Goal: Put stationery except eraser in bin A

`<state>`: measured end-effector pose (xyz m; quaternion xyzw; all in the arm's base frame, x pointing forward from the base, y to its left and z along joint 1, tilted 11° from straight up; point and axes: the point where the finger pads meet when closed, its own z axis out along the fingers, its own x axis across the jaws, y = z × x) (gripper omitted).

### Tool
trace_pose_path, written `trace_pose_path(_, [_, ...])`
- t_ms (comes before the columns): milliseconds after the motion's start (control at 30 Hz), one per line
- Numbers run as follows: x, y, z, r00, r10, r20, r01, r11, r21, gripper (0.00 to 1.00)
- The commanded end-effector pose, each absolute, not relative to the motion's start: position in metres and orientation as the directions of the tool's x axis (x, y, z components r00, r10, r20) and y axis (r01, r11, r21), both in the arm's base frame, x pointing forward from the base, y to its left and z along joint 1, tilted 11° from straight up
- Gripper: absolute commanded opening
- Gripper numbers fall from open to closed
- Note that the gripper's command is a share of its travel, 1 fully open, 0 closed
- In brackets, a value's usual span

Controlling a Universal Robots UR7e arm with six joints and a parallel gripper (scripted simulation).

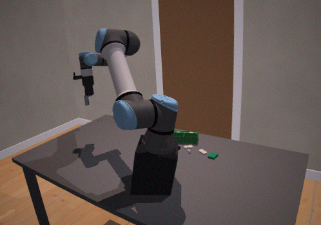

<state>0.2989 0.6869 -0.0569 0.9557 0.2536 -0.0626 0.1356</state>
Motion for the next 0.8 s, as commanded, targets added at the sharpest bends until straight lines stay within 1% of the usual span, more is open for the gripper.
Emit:
trace_pose_path(0, [0.318, 0.673, -0.048, 0.837, 0.514, -0.189, 0.544, -0.816, 0.195, 0.31])
trace_pose_path(67, [0.318, 0.673, -0.048, 0.837, 0.514, -0.189, 0.544, -0.816, 0.195, 0.31])
trace_pose_path(200, [0.339, 0.654, -0.04, 0.837, 0.514, -0.188, 0.545, -0.816, 0.196, 0.31])
trace_pose_path(333, [0.339, 0.654, -0.04, 0.837, 0.514, -0.188, 0.544, -0.816, 0.196, 0.31])
trace_pose_path(367, [0.344, 0.648, -0.038, 0.817, 0.545, -0.19, 0.574, -0.8, 0.175, 0.31])
trace_pose_path(500, [0.364, 0.628, -0.03, 0.817, 0.545, -0.19, 0.574, -0.799, 0.176, 0.31])
trace_pose_path(633, [0.364, 0.628, -0.03, 0.817, 0.545, -0.19, 0.574, -0.799, 0.176, 0.31])
trace_pose_path(667, [0.369, 0.622, -0.028, 0.795, 0.576, -0.19, 0.603, -0.782, 0.156, 0.31])
trace_pose_path(767, [0.385, 0.604, -0.022, 0.795, 0.576, -0.19, 0.603, -0.782, 0.157, 0.31])
